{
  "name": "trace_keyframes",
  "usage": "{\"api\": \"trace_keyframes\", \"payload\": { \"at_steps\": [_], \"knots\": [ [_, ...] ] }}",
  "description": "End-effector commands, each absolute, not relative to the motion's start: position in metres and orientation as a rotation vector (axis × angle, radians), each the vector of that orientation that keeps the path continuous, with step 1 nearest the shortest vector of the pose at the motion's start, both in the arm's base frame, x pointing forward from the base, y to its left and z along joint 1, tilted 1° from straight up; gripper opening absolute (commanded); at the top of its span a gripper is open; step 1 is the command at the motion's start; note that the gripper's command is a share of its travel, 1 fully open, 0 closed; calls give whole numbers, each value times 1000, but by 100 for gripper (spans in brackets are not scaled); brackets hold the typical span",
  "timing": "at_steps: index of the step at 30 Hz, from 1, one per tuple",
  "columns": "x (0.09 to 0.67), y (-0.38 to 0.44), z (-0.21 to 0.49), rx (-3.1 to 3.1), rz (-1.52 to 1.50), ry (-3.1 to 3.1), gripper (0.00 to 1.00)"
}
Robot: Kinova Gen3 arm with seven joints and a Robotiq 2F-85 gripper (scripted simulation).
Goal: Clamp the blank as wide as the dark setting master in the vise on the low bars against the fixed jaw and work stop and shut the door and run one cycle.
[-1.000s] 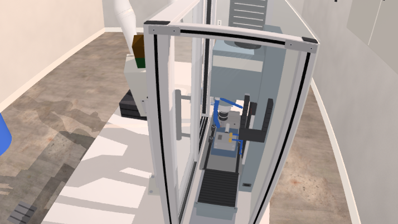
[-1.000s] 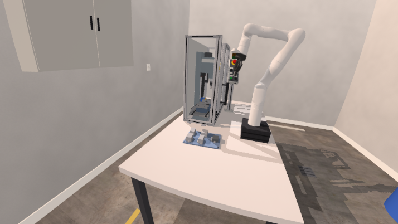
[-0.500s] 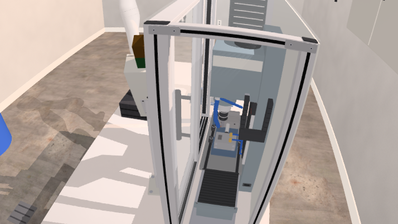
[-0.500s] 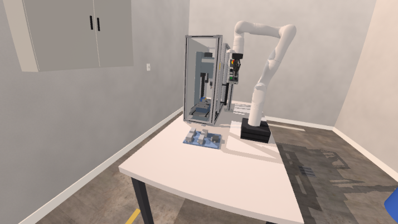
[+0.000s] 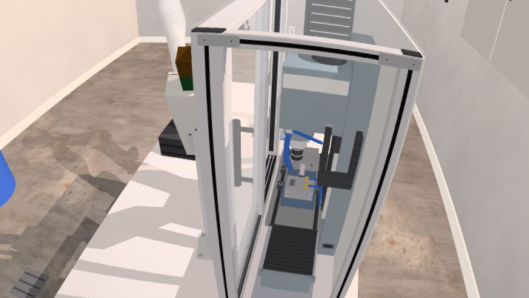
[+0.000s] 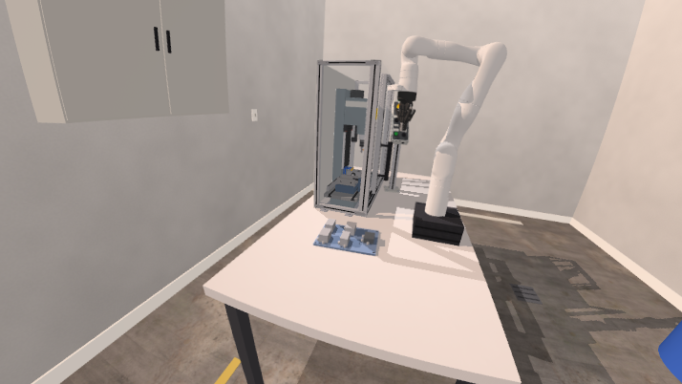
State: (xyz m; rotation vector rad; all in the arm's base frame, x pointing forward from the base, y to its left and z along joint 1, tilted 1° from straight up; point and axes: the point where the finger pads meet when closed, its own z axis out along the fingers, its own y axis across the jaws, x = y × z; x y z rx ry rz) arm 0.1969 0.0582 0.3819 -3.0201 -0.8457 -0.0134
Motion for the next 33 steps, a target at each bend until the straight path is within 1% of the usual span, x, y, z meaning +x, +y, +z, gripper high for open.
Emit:
{"api": "trace_keyframes", "payload": {
  "at_steps": [1, 6, 11, 23, 28, 33],
  "knots": [
    [197, 58, 382, -3019, -16, -847, 10],
    [197, 58, 382, -3019, -16, -847, 10],
    [165, 7, 383, -3054, -293, -620, 10],
    [165, 7, 383, -3054, -293, -620, 10],
    [134, -44, 383, -3049, -565, -385, 10],
    [134, -44, 383, -3049, -565, -385, 10]
  ]
}}
